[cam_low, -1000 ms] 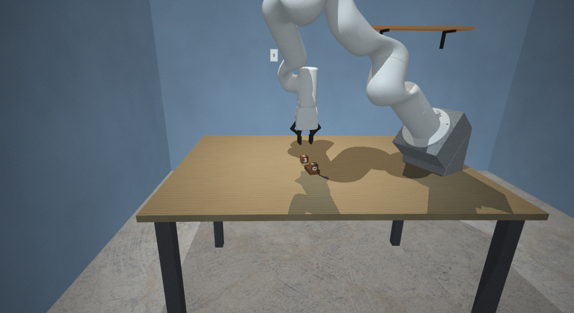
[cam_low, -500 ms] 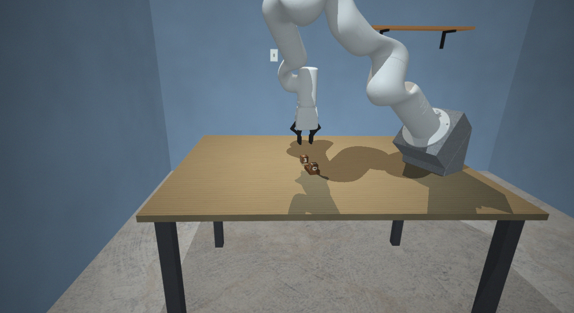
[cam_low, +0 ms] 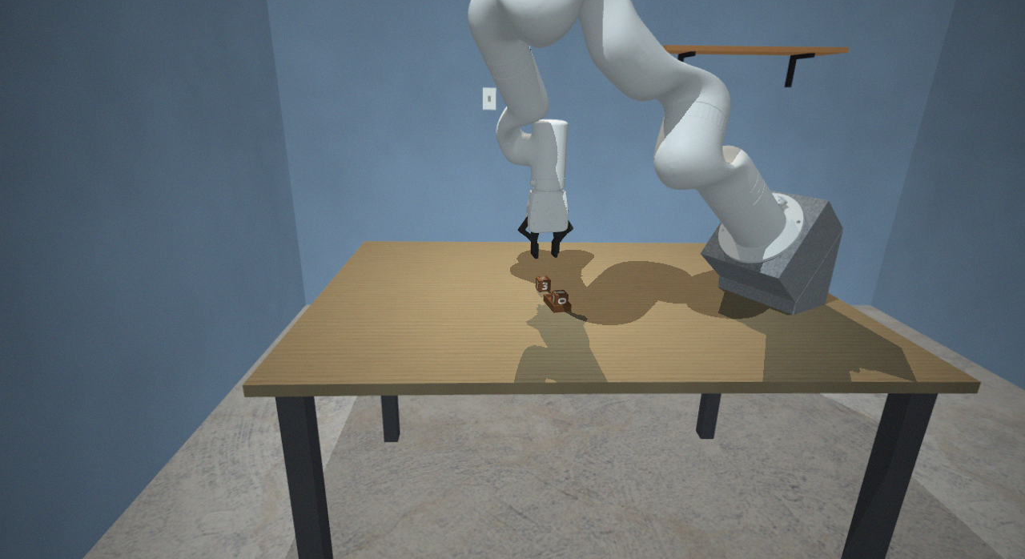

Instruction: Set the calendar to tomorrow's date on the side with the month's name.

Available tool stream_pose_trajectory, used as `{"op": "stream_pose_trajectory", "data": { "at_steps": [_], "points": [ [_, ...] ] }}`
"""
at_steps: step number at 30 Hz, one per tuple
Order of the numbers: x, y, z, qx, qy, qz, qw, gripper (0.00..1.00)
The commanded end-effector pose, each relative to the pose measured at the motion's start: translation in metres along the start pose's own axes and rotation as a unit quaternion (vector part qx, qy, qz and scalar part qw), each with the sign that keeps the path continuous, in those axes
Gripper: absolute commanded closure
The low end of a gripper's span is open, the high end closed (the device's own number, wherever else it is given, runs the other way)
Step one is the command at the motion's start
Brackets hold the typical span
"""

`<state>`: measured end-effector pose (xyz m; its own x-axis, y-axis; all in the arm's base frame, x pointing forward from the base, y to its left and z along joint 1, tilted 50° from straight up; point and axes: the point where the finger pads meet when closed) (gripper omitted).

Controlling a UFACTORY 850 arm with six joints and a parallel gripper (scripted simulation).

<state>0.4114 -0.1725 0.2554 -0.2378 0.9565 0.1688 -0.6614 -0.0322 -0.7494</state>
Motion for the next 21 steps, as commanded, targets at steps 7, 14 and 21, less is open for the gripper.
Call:
{"op": "stream_pose_trajectory", "data": {
  "at_steps": [7,14,21],
  "points": [
    [0.0,0.0,-0.001,0.0,0.0,0.0,1.0,0.51],
    [0.0,0.0,-0.006,0.0,0.0,0.0,1.0,0.51],
    [0.0,-0.001,-0.013,0.0,0.0,0.0,1.0,0.51]
  ]
}}
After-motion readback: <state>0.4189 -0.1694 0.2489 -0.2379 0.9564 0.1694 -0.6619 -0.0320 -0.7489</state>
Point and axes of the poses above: the point where the finger pads meet when closed, its own z axis back along the fingers, its own y axis across the jaws, x = y × z, and after that the axes turned 4 degrees about z, right-handed
